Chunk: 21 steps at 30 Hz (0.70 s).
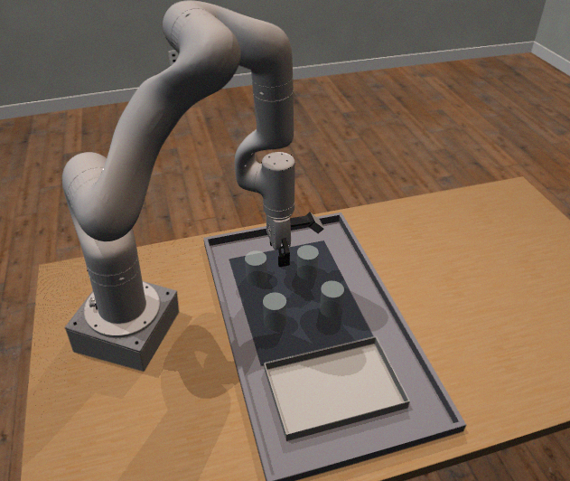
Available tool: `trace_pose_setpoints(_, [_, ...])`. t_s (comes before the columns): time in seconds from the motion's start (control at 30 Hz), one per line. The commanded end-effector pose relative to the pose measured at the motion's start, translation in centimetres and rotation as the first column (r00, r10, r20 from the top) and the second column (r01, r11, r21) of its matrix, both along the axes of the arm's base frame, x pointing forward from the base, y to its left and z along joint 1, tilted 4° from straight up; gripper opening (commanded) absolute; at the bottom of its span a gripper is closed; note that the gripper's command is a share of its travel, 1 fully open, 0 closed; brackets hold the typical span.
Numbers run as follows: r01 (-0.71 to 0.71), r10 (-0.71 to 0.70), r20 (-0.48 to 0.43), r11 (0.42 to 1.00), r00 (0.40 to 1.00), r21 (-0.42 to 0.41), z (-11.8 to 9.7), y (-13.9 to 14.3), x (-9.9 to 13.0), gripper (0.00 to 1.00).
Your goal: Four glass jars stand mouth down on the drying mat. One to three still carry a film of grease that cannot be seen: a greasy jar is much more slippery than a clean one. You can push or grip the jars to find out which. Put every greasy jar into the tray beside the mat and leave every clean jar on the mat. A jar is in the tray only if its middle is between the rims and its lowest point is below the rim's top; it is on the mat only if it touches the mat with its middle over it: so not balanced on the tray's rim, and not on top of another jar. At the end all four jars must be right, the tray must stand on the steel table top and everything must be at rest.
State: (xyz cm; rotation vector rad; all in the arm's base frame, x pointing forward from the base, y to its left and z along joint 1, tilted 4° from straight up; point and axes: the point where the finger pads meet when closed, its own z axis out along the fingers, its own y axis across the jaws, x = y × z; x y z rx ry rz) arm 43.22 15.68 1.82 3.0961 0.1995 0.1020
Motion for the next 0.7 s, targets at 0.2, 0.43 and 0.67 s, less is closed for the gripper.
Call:
trace_pose_setpoints(0.2, [0.0, 0.0, 0.001, 1.0, 1.0, 0.001, 3.9, 0.2, -0.2, 1.0])
trace_pose_setpoints(0.43, [0.0, 0.0, 0.001, 1.0, 1.0, 0.001, 7.7, 0.3, -0.5, 1.0])
trace_pose_setpoints(0.67, [0.0, 0.0, 0.001, 1.0, 1.0, 0.001, 7.5, -0.1, -3.6, 1.0])
